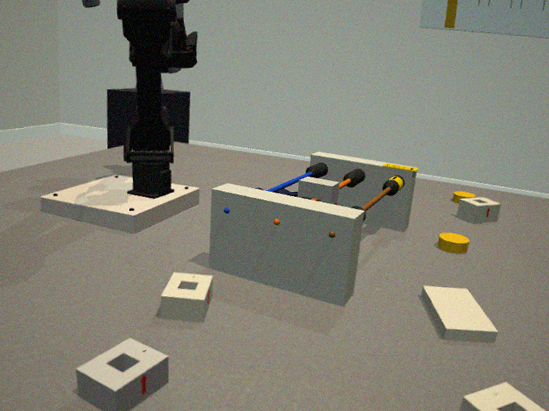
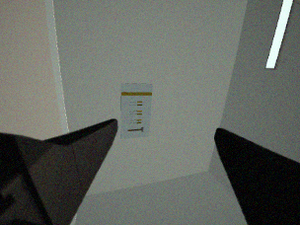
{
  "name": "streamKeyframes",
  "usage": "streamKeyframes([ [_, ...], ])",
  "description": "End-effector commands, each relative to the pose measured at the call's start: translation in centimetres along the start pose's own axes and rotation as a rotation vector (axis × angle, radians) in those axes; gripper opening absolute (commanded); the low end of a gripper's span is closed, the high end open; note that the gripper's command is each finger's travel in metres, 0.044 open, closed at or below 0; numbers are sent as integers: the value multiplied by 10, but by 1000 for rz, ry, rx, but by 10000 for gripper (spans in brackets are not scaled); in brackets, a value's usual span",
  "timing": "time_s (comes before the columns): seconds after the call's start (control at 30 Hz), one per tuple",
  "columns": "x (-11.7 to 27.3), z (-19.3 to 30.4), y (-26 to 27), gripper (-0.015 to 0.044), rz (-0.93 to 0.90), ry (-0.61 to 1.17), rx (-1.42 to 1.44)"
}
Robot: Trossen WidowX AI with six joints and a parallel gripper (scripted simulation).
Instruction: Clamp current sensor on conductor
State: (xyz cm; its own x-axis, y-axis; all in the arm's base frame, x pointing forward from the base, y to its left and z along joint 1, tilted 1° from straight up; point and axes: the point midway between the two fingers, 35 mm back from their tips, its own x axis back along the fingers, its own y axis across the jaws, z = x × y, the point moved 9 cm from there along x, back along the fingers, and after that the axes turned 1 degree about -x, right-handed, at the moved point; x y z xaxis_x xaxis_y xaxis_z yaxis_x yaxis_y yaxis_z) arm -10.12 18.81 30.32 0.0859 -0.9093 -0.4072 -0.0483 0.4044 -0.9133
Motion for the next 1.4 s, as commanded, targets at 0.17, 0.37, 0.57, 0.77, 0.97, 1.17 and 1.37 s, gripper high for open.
streamKeyframes([
  [0.17, -16, 42, 3, 440, -11, 156, -65],
  [0.37, -23, 102, 2, 440, 3, 366, -165],
  [0.57, -15, 162, -5, 440, 51, 574, -286],
  [0.77, 9, 217, -21, 440, 155, 780, -409],
  [0.97, 46, 261, -42, 440, 309, 975, -530],
  [1.17, 95, 291, -63, 440, 479, 1160, -621],
  [1.37, 147, 306, -85, 440, 724, 1300, -727],
])
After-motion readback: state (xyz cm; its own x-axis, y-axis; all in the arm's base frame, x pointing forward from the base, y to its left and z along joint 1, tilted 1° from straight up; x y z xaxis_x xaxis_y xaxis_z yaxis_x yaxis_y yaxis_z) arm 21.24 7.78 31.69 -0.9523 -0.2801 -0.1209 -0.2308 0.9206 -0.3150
